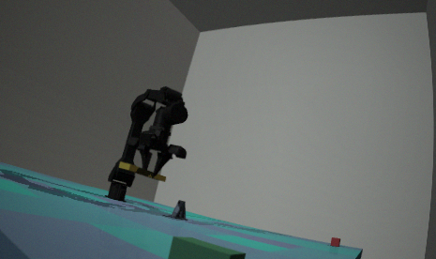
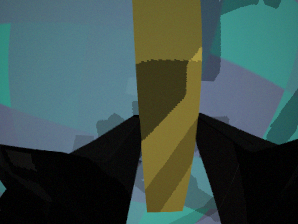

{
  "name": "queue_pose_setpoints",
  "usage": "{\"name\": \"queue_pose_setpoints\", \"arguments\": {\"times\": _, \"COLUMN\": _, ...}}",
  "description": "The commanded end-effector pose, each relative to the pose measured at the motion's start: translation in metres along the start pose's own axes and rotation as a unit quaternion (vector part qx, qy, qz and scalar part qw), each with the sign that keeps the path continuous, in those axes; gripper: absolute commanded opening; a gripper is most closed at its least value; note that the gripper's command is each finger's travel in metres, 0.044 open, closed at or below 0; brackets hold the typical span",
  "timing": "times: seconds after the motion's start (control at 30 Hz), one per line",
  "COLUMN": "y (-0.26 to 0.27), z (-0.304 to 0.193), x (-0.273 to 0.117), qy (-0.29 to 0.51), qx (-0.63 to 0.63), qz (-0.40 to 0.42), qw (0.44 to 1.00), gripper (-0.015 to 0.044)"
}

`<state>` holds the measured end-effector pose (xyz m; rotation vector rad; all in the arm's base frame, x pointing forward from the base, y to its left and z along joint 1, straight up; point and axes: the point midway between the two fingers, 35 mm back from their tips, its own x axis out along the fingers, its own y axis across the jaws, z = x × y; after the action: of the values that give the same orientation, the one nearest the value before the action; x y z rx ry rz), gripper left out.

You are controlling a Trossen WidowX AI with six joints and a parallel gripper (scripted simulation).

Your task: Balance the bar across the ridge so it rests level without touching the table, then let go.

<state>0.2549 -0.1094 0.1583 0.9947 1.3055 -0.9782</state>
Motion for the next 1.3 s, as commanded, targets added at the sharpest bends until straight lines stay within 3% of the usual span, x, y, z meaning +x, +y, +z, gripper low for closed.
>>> {"name": "queue_pose_setpoints", "arguments": {"times": 0.0, "y": 0.008, "z": -0.009, "x": -0.001, "qy": -0.001, "qx": 0.022, "qz": 0.0, "qw": 1.0, "gripper": 0.0}}
{"name": "queue_pose_setpoints", "arguments": {"times": 1.27, "y": 0.073, "z": -0.14, "x": -0.005, "qy": 0.007, "qx": 0.264, "qz": 0.001, "qw": 0.965, "gripper": 0.0}}
